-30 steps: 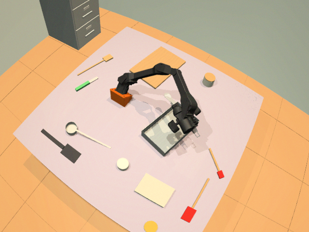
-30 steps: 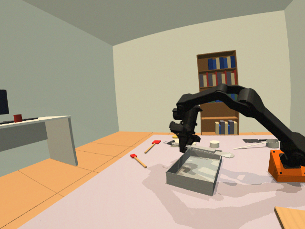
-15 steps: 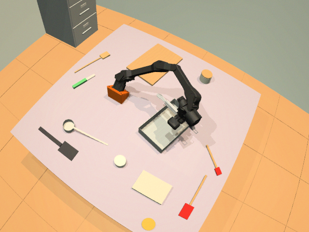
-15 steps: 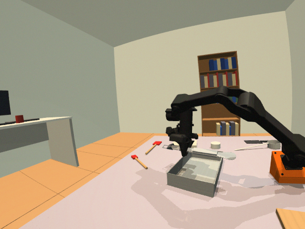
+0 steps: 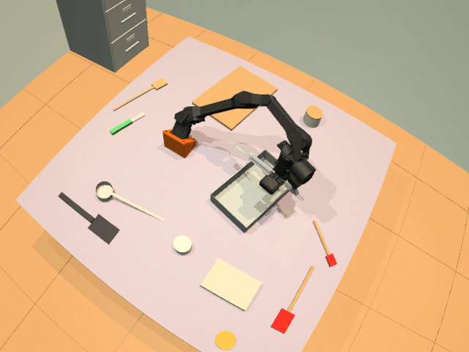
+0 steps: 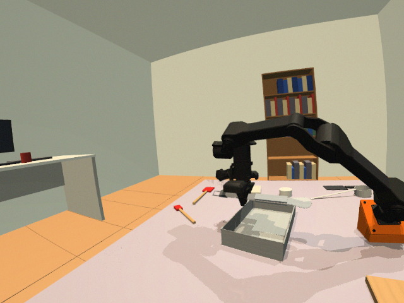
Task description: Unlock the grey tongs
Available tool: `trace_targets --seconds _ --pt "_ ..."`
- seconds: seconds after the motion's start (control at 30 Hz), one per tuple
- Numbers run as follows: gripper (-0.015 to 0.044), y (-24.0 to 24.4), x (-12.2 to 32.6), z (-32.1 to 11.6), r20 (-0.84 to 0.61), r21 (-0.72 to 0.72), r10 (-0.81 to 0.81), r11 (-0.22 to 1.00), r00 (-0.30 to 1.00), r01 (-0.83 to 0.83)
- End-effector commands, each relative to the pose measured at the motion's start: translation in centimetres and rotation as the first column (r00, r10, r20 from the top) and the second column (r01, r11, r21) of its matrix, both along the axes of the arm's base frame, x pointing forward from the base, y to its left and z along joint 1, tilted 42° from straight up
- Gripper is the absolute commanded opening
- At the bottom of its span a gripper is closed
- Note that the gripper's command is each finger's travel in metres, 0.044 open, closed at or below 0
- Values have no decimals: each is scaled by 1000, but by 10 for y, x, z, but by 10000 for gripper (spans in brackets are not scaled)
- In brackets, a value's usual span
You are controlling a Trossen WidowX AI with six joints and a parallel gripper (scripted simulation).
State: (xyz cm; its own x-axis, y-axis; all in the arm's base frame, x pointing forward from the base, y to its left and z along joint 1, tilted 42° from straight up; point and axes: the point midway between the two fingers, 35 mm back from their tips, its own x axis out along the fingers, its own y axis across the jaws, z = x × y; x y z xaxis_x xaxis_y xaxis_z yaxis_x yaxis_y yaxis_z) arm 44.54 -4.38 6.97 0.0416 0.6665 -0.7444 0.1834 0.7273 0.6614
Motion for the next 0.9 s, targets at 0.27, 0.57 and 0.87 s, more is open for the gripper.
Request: trace_targets --seconds 0.27,0.57,0.87 --pt "-150 35 -9 48 106 -22 113 994 988 -111" --pt "-150 71 -29 96 216 -55 232 973 949 -225" --pt "-150 104 -56 139 318 -97 344 939 884 -330"
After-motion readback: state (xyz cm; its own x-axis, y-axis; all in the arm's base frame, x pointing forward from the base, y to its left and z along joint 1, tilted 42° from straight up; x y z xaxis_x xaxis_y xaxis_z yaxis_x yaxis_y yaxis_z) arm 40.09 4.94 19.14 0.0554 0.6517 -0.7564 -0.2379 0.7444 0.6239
